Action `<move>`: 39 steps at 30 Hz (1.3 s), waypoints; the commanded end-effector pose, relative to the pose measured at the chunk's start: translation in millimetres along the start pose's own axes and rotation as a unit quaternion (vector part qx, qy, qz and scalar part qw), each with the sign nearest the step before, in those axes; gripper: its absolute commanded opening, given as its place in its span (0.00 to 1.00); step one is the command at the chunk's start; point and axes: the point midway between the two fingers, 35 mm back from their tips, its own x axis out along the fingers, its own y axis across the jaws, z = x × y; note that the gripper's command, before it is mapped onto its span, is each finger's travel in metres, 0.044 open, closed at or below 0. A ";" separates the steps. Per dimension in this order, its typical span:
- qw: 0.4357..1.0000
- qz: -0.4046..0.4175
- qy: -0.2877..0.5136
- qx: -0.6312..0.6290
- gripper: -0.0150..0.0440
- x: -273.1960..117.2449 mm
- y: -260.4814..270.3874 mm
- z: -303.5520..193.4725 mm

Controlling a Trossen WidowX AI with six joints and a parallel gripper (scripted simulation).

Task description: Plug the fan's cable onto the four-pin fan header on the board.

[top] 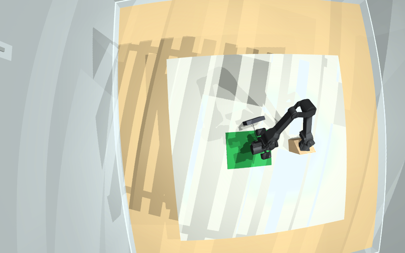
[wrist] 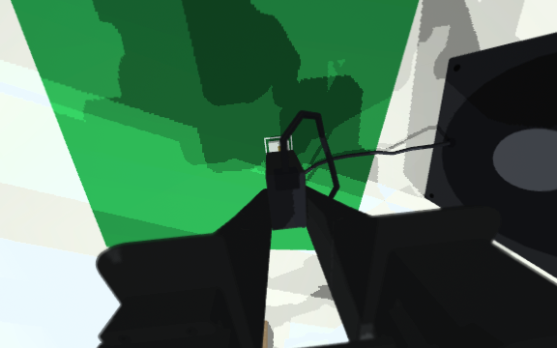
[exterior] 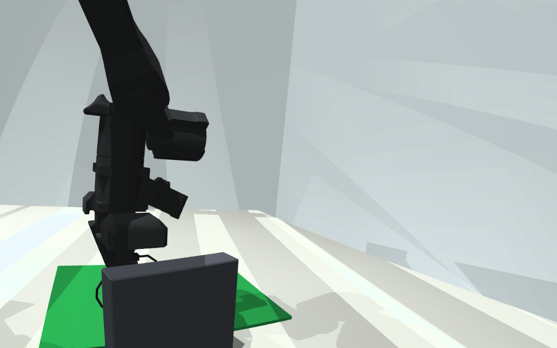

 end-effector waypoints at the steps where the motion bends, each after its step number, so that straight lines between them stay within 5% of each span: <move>1: 1.000 -0.002 0.000 -0.002 0.25 0.5 -0.7 1.0; 39: 1.000 -0.002 0.000 -0.002 0.25 4.2 -0.4 -0.1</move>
